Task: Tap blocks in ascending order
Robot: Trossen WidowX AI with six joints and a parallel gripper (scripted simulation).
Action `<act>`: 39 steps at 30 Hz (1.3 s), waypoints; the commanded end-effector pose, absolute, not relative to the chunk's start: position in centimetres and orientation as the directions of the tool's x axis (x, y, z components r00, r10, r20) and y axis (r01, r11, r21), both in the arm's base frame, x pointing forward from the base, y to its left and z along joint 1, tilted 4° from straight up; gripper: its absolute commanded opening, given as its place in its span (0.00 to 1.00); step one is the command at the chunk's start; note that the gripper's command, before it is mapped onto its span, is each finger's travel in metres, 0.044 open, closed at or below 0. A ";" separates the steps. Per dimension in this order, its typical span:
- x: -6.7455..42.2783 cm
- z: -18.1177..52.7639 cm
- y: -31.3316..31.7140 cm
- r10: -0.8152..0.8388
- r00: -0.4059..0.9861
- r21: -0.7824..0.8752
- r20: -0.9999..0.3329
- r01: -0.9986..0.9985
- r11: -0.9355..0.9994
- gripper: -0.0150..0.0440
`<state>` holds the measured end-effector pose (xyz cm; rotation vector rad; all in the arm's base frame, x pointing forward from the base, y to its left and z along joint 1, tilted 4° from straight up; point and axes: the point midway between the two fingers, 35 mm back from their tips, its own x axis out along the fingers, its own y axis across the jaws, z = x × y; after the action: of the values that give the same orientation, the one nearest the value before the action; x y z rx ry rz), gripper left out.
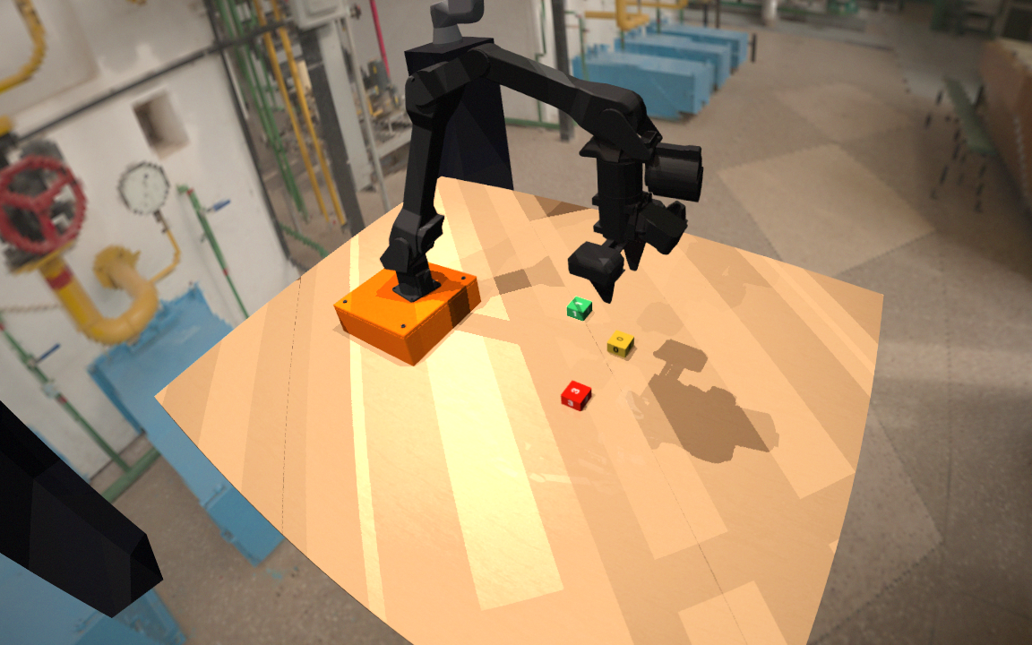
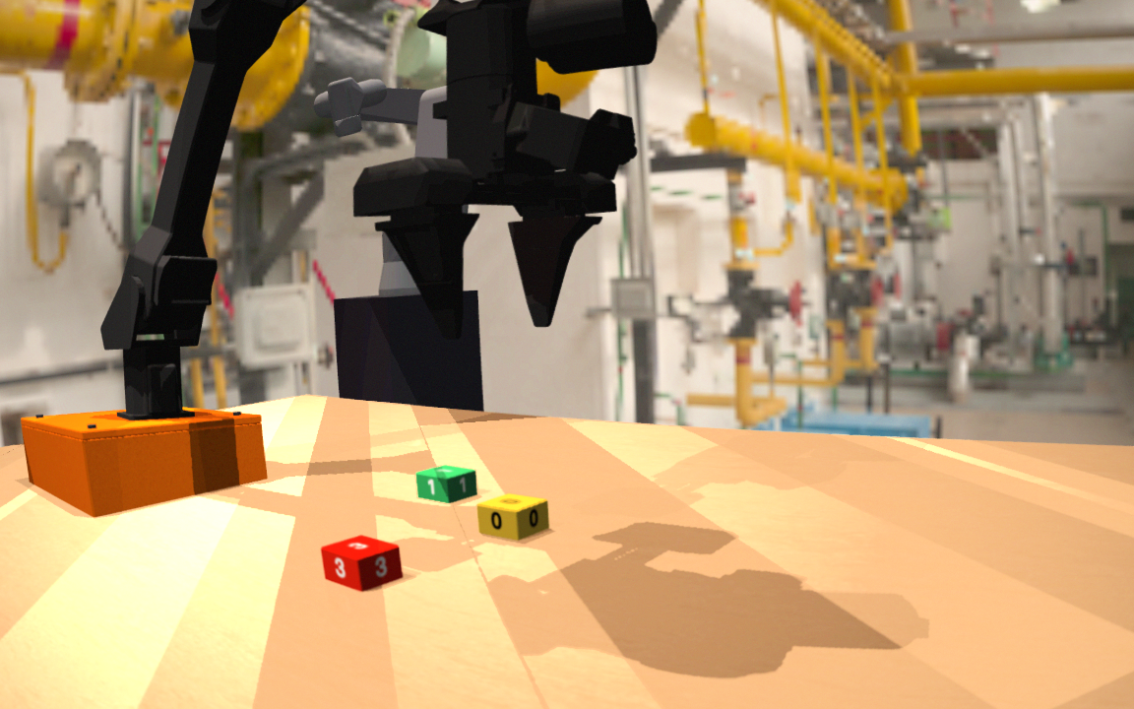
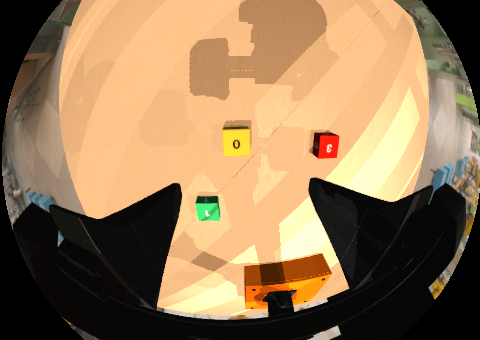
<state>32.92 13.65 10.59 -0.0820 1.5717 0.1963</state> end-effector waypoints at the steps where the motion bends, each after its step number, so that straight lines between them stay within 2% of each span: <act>1: 33.0 10.6 13.7 0.070 -0.013 0.071 -0.997 -0.184 0.980 0.93; 13: 33.0 10.6 13.7 0.070 -0.013 0.071 -0.997 -0.184 0.980 0.93; 20: 32.9 2.8 14.3 0.070 -0.013 0.072 -0.997 -0.184 0.980 0.62; 27: 32.9 2.5 14.3 0.070 -0.013 0.072 -0.997 -0.184 0.980 0.31; 39: 32.9 2.0 14.3 0.071 -0.013 0.072 -0.997 -0.184 0.980 0.29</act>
<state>32.96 14.34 2.40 -0.0909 1.5674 0.2070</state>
